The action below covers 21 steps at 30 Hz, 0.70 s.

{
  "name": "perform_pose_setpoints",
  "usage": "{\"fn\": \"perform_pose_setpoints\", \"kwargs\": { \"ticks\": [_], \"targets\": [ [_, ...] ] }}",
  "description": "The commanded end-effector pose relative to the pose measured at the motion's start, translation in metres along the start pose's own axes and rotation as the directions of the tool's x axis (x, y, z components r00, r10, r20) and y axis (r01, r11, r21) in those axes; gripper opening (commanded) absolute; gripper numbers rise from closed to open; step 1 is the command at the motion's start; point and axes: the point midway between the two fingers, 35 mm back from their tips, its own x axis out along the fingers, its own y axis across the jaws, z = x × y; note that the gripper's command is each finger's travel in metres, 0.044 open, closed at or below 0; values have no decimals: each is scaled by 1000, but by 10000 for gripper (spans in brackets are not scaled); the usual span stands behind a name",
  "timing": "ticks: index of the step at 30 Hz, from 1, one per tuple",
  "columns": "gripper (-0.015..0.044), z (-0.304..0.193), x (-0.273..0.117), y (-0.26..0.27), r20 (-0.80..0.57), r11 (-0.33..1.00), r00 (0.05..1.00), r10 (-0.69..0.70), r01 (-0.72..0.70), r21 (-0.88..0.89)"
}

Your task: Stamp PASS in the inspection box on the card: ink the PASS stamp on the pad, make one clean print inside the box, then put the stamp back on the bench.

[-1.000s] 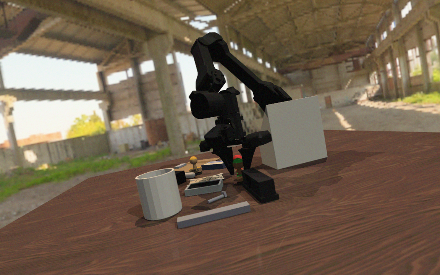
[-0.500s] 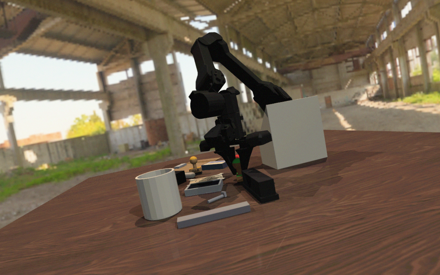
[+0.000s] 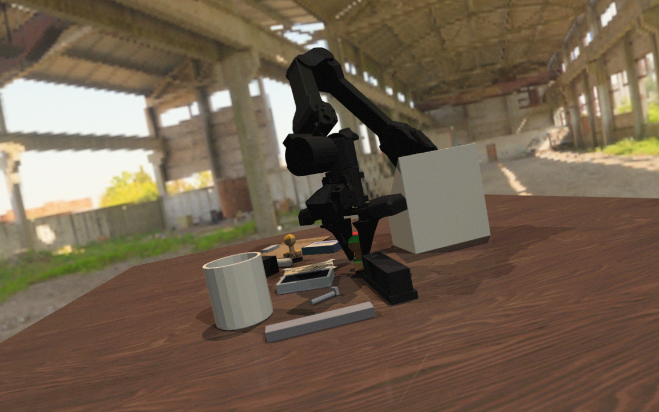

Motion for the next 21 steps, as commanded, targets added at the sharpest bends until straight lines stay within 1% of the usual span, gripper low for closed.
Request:
{"fn": "perform_pose_setpoints", "kwargs": {
  "ticks": [1, 21],
  "targets": [
    [0, 1, -4, 0, 4, 1000, 1000, 4, -4, 8],
    [0, 2, -13, 0, 5, 1000, 1000, 5, -5, 7]
  ]
}}
